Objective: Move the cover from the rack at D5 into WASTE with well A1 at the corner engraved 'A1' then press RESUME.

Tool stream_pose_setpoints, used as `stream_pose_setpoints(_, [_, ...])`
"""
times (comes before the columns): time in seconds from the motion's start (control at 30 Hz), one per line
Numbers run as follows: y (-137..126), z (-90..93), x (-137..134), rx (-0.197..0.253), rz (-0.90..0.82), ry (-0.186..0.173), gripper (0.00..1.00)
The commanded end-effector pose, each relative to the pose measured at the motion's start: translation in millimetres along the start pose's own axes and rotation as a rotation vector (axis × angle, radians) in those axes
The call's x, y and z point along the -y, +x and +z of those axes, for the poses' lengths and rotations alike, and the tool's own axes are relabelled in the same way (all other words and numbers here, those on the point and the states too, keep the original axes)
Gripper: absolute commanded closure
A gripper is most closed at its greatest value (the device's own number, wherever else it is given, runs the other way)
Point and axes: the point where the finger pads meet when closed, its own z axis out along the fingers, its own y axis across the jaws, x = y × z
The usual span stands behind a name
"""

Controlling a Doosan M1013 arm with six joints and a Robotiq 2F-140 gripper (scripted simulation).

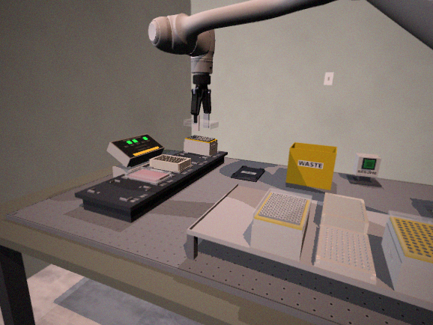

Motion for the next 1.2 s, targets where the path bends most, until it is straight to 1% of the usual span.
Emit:
stream_pose_setpoints(0.0, [0,-5.2,0,0.000,0.000,0.000,1.00])
stream_pose_setpoints(0.37, [0,-23.5,0,0.000,0.000,0.000,1.00])
stream_pose_setpoints(0.43, [0,-23.5,0,0.000,0.000,0.000,1.00])
stream_pose_setpoints(0.93, [0,-48.5,0,0.000,0.000,0.000,1.00])
stream_pose_setpoints(1.0, [0,-48.5,0,0.000,0.000,0.000,1.00])
stream_pose_setpoints(1.17, [0,-56.8,0,0.000,0.000,0.000,1.00])
